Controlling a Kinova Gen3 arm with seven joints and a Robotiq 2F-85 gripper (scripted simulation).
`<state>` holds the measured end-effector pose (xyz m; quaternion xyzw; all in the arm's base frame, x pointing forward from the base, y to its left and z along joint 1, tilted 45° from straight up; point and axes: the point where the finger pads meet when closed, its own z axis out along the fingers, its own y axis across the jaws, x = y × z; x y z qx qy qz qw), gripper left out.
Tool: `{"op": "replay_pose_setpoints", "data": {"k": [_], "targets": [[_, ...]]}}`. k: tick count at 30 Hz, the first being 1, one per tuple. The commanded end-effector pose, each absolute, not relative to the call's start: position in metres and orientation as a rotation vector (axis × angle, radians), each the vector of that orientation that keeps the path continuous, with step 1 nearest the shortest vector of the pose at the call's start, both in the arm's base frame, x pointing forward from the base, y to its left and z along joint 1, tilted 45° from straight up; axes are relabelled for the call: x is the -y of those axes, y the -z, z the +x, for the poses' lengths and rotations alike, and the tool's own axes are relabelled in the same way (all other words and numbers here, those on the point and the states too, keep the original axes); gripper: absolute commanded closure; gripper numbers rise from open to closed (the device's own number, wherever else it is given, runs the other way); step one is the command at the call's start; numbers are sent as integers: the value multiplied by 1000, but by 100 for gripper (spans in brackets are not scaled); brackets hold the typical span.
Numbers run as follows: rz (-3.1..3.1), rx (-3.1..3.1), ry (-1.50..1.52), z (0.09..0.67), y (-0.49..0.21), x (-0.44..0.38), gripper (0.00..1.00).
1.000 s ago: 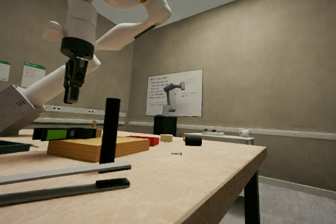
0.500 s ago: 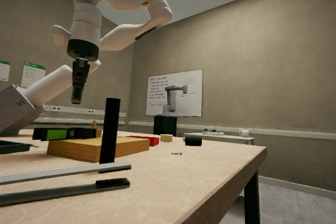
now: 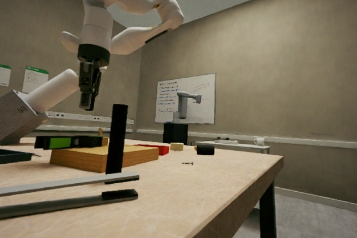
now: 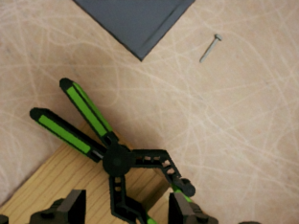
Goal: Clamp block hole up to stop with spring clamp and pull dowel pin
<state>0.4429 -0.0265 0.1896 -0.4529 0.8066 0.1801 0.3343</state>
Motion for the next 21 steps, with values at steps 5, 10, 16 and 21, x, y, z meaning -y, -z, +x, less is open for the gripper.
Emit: {"op": "replay_pose_setpoints", "data": {"k": [5, 10, 16, 21], "targets": [[-1099, -2160, -505, 440, -193, 23, 46], [-1012, -2212, -543, 438, -197, 19, 46], [-910, -2268, -585, 435, -200, 14, 46], [-844, -2301, -612, 433, -203, 11, 46]]}}
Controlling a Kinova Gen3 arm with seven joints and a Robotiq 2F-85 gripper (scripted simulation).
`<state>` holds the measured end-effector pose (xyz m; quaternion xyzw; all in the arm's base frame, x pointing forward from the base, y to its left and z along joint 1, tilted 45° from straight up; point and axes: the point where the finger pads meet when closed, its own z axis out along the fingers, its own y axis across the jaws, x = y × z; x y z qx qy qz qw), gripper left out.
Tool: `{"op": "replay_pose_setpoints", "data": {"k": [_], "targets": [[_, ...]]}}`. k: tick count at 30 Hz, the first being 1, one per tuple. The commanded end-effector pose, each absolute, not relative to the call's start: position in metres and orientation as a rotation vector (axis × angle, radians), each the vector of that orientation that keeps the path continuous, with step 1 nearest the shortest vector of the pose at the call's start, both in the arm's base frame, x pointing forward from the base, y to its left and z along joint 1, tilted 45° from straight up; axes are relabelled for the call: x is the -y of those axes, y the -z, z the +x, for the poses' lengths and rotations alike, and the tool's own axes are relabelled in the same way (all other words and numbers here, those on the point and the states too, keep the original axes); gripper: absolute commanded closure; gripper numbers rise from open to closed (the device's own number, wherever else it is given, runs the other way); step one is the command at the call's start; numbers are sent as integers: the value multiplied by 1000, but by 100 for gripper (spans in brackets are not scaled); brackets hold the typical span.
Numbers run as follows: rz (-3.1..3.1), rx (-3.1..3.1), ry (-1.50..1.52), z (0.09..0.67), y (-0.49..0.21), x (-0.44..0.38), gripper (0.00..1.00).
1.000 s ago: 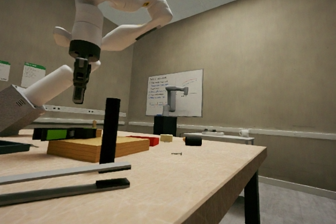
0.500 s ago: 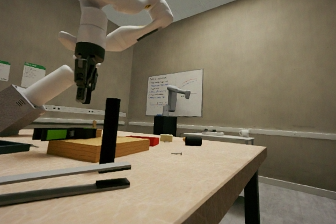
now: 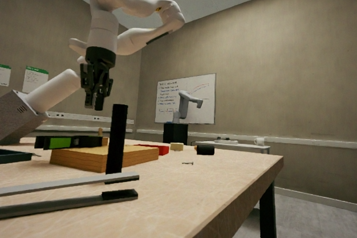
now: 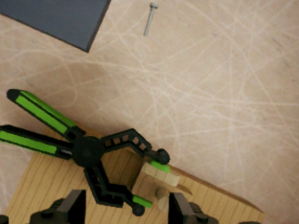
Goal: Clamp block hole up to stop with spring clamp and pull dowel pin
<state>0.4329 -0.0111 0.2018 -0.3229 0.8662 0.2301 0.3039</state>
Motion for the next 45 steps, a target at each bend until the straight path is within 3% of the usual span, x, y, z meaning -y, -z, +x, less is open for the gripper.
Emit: {"op": "replay_pose_setpoints", "data": {"k": [1, 45], "targets": [[-844, -2301, -612, 433, -203, 11, 46], [-426, -2463, -772, 420, -216, -7, 46]]}}
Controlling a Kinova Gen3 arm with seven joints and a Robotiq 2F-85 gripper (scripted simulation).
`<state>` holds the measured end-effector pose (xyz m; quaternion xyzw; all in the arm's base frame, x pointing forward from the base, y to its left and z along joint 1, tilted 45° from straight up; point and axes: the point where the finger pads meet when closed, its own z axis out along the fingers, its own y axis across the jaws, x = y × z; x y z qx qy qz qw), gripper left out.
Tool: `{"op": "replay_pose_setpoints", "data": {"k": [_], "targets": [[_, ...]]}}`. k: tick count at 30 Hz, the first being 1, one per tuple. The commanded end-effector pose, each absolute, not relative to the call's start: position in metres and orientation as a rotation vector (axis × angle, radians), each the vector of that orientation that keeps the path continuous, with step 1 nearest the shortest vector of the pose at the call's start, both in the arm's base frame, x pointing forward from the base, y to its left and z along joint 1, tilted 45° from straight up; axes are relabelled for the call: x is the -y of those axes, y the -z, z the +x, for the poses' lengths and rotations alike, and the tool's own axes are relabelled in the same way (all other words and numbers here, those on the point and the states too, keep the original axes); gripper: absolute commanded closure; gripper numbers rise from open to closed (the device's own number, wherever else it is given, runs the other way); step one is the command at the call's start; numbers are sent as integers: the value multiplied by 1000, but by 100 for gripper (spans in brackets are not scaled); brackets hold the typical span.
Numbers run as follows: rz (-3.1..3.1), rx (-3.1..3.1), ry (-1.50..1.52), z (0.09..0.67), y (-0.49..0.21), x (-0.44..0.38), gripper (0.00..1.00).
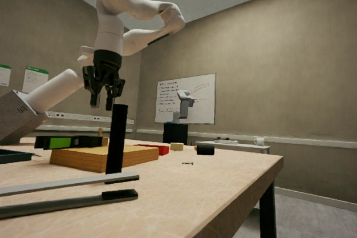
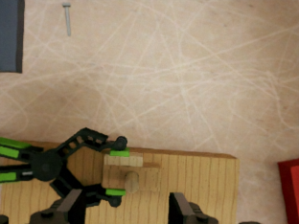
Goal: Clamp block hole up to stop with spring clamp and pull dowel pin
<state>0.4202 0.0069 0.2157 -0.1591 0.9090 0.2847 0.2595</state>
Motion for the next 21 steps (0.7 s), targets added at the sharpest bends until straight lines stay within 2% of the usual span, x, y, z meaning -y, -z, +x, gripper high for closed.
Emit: {"op": "replay_pose_setpoints", "data": {"k": [1, 21], "targets": [[-422, -2464, -773, 420, -216, -7, 46], [-400, -2471, -781, 419, -217, -8, 46]]}}
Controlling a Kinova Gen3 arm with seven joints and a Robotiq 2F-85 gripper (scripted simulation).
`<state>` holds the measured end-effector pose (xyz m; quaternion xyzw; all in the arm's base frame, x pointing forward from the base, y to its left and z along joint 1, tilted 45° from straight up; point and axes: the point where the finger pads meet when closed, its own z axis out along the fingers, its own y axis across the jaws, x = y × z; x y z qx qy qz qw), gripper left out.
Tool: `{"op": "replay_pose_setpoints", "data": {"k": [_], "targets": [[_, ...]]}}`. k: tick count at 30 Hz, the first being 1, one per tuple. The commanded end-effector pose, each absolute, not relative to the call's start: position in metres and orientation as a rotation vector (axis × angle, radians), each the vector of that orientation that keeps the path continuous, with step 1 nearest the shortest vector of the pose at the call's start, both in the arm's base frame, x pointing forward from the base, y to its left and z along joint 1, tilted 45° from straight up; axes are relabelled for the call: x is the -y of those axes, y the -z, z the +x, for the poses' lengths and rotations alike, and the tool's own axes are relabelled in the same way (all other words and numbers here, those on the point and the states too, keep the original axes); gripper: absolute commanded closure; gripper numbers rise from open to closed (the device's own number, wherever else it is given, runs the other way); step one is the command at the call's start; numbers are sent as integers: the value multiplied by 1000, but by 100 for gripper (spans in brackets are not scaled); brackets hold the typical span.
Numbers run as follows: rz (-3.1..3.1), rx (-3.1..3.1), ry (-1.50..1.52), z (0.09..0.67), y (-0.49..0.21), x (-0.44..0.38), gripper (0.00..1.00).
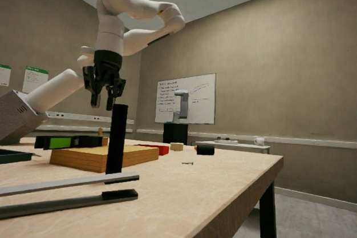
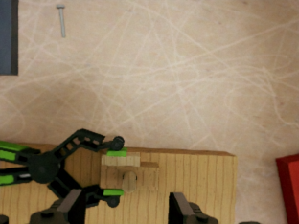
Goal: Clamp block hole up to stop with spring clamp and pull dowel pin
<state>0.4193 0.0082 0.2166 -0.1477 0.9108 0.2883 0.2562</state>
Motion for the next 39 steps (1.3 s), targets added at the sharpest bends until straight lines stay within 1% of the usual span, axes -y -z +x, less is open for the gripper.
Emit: {"op": "replay_pose_setpoints", "data": {"k": [1, 3, 4, 39], "targets": [[-400, -2471, -781, 419, -217, -8, 46], [-400, -2471, -781, 419, -217, -8, 46], [-400, -2471, -781, 419, -217, -8, 66], [-400, -2471, -781, 419, -217, -8, 66]]}}
